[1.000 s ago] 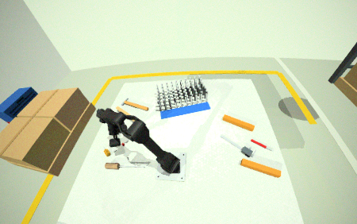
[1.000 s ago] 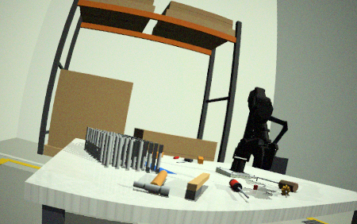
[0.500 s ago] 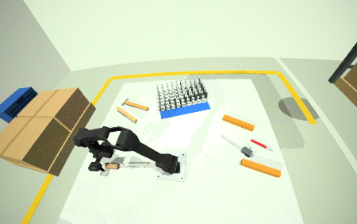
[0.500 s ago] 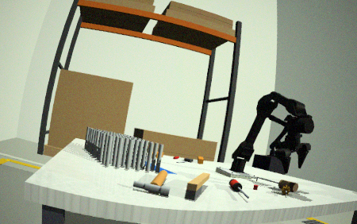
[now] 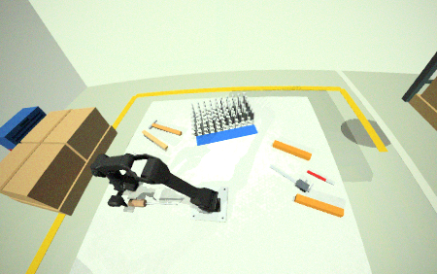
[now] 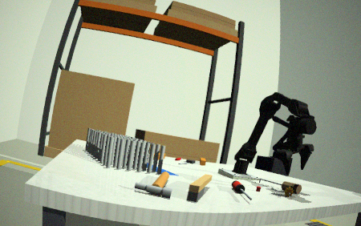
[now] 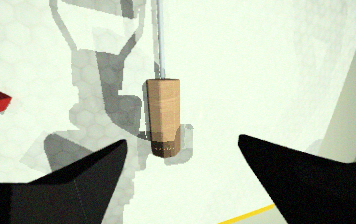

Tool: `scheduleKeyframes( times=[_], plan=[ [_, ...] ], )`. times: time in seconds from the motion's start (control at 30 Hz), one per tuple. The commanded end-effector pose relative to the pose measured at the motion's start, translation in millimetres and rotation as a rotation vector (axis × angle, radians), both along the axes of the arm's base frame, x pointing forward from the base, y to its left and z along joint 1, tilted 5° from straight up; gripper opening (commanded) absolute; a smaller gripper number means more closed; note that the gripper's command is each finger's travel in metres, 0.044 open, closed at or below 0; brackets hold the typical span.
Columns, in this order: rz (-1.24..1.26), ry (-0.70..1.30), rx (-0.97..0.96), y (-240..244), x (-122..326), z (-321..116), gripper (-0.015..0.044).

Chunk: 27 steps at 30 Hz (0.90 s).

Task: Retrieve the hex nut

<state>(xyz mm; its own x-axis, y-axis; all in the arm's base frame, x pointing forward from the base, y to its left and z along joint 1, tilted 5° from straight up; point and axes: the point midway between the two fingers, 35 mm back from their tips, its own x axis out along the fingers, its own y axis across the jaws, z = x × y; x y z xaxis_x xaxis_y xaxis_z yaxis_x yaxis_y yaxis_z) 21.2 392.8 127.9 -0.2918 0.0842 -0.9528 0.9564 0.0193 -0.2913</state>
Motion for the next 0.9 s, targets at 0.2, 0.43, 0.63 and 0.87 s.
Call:
scheduleKeyframes(
  times=[0.2,0.43,0.63,0.87],
  plan=[
    [0.005,-0.002,0.001,0,1,0,0.028],
    [0.005,-0.002,0.001,0,1,0,0.028],
    [0.005,-0.002,0.001,2,0,-8,0.028],
    [0.005,-0.002,0.001,3,0,-20,0.028]
  ],
)
